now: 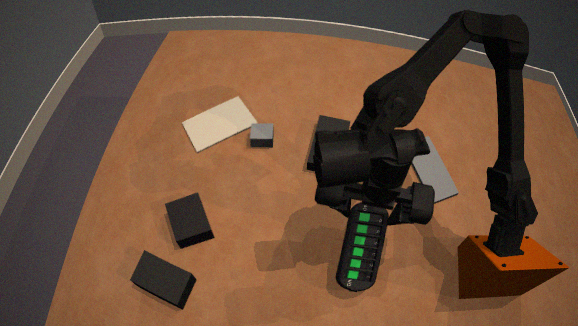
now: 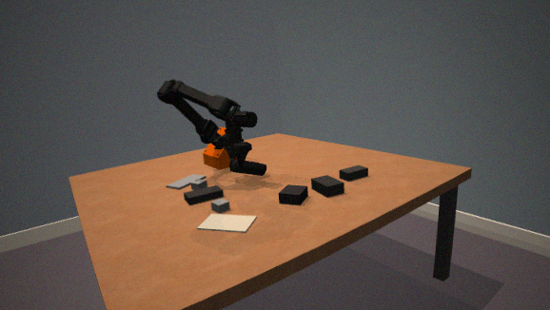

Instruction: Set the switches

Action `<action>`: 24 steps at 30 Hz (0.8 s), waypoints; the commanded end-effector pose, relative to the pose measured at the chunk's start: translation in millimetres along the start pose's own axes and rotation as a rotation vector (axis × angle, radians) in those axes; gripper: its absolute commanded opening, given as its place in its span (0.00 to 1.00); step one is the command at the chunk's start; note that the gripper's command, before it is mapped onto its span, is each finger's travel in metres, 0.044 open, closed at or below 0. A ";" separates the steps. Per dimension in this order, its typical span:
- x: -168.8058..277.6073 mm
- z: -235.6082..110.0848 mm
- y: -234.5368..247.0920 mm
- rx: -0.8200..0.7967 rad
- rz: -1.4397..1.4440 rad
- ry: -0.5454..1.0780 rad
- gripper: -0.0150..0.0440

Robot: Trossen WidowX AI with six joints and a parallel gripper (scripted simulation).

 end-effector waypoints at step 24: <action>-8.8 18.8 -1.0 0.003 -0.007 0.003 0.83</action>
Point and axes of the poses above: the point midway between the two fingers, 35 mm back from their tips, its own z axis out along the fingers, its own y axis across the jaws, x = y × z, the point moved 7 cm from there along -z, back along the fingers, and after that the axes turned 4 degrees about z, right-handed, at the moved point
